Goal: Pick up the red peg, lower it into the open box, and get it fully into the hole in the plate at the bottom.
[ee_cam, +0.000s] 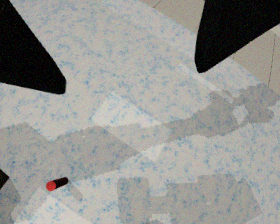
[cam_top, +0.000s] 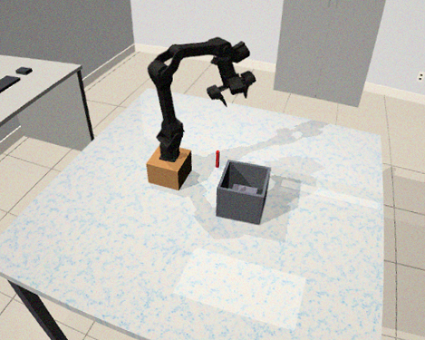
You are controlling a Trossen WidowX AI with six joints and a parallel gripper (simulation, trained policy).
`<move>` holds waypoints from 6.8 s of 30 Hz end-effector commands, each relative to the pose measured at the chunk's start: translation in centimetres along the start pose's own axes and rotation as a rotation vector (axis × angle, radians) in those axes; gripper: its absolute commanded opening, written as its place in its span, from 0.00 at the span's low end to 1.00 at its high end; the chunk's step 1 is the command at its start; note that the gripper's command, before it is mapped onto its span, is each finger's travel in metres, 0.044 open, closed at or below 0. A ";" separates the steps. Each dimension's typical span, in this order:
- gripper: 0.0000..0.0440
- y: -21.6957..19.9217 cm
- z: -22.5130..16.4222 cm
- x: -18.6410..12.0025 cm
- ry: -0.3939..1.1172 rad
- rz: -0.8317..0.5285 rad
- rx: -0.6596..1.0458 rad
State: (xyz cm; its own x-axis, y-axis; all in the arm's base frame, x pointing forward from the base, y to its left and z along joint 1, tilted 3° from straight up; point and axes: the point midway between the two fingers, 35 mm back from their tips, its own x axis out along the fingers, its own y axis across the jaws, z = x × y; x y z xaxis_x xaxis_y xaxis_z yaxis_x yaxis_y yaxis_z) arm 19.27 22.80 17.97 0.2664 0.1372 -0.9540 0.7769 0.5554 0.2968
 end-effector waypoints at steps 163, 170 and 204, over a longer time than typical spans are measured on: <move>0.00 -6.9 23.9 4.4 -0.194 -0.155 0.401; 0.00 -7.7 25.4 4.8 -0.185 -0.179 0.411; 0.00 -11.3 30.8 10.6 -0.121 -0.230 0.451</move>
State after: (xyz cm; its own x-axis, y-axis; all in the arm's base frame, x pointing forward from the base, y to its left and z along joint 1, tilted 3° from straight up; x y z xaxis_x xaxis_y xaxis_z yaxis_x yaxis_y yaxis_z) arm 30.88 -7.06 6.48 0.1125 -0.0685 -0.9913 0.9843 0.1439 0.1018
